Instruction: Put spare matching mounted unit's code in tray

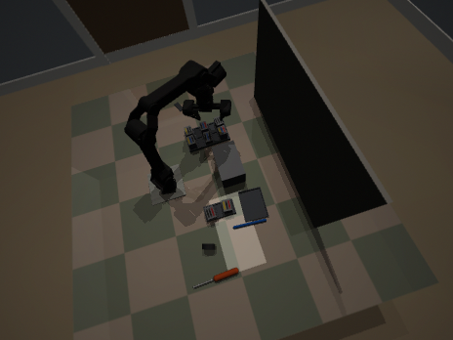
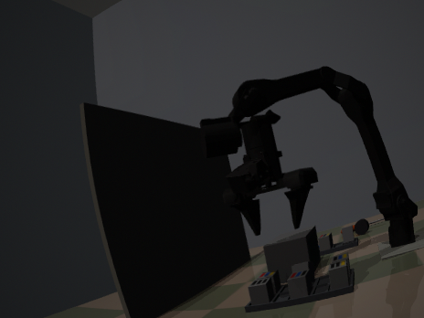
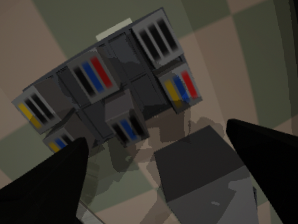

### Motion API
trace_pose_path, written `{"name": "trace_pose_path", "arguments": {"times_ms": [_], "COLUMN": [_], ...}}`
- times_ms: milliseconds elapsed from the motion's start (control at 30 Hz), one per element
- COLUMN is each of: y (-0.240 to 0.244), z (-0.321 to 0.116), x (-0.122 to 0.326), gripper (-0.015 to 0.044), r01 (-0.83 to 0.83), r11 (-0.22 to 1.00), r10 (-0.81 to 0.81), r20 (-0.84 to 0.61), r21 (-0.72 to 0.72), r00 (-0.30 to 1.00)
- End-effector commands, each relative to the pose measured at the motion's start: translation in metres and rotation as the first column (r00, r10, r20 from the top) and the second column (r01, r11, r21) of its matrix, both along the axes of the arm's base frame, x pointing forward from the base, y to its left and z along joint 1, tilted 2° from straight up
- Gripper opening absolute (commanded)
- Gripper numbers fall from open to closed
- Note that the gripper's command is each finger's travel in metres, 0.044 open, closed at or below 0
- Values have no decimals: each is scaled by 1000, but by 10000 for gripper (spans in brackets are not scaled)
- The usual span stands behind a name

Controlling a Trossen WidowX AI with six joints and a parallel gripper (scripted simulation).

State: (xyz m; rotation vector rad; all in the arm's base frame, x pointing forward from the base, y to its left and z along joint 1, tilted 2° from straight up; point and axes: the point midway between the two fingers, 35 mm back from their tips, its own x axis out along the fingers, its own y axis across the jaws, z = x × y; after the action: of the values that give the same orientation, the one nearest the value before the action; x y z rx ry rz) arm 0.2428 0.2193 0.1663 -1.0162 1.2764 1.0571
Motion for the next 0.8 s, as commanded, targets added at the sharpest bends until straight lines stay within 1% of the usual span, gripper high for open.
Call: {"name": "trace_pose_path", "arguments": {"times_ms": [0,67,133,400,567,667,767], "y": [22,27,29,29,28,26,26], "z": [4,3,3,3,-21,-36,-37], "x": [-65,-94,-112,-114,-116,-117,-117], "gripper": [440,440,440,440,309,300,300], "r01": [-245,-350,-413,-420,-420,-420,-420], "r11": [970,937,911,907,907,907,907], "r10": [245,350,412,420,420,420,420], "r20": [-9,-16,-19,-20,-20,-20,-20], "r21": [-5,-9,-12,-13,-13,-13,-13], "r00": [970,937,911,907,907,907,907]}}
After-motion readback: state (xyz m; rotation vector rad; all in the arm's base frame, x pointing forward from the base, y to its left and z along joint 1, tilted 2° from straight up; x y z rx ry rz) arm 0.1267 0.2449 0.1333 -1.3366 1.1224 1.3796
